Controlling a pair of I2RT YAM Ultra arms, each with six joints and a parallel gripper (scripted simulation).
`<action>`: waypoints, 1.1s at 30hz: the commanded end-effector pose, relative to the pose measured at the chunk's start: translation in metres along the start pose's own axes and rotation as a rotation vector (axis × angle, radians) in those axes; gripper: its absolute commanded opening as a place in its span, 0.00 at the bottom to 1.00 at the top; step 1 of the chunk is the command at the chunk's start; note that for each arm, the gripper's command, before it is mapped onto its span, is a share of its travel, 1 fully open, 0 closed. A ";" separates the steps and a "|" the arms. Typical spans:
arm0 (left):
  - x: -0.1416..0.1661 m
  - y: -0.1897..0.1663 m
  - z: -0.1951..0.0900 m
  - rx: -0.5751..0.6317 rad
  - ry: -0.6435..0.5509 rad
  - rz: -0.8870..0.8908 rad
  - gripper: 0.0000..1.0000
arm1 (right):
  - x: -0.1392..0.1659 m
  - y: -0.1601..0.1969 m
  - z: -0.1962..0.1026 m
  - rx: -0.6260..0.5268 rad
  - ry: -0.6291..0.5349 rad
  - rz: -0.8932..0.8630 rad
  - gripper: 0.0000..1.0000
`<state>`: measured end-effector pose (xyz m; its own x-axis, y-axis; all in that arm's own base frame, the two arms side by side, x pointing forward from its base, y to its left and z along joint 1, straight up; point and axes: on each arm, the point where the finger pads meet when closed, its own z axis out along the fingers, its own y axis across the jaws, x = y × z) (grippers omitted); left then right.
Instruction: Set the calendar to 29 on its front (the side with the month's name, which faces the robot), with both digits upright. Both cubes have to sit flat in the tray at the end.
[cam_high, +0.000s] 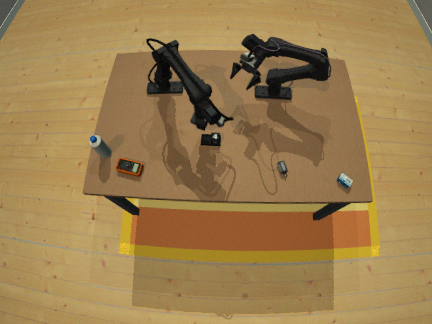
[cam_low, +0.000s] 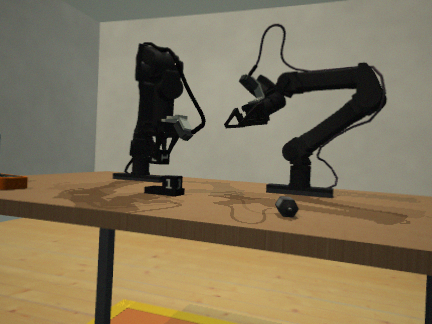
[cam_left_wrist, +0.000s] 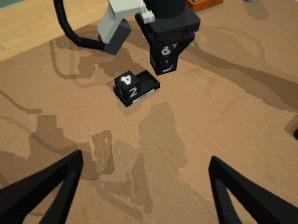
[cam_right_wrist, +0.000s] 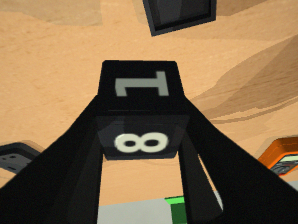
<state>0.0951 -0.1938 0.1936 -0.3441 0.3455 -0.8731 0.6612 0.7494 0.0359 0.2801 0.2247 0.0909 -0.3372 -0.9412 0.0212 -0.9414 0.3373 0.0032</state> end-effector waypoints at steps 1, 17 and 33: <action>-0.012 0.000 -0.004 -0.009 -0.029 -0.016 1.00 | -0.005 -0.002 -0.013 0.019 -0.011 -0.215 0.35; -0.012 0.000 -0.004 -0.009 -0.029 -0.016 1.00 | -0.005 -0.011 -0.013 0.007 0.004 -0.311 0.35; -0.012 0.000 -0.004 -0.009 -0.029 -0.016 1.00 | -0.022 -0.035 -0.015 0.030 -0.022 -0.290 0.35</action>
<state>0.0951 -0.1938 0.1936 -0.3442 0.3453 -0.8731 0.6611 0.7495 0.0358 0.3147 0.2354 0.0924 -0.0497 -0.9986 0.0172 -0.9988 0.0497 0.0025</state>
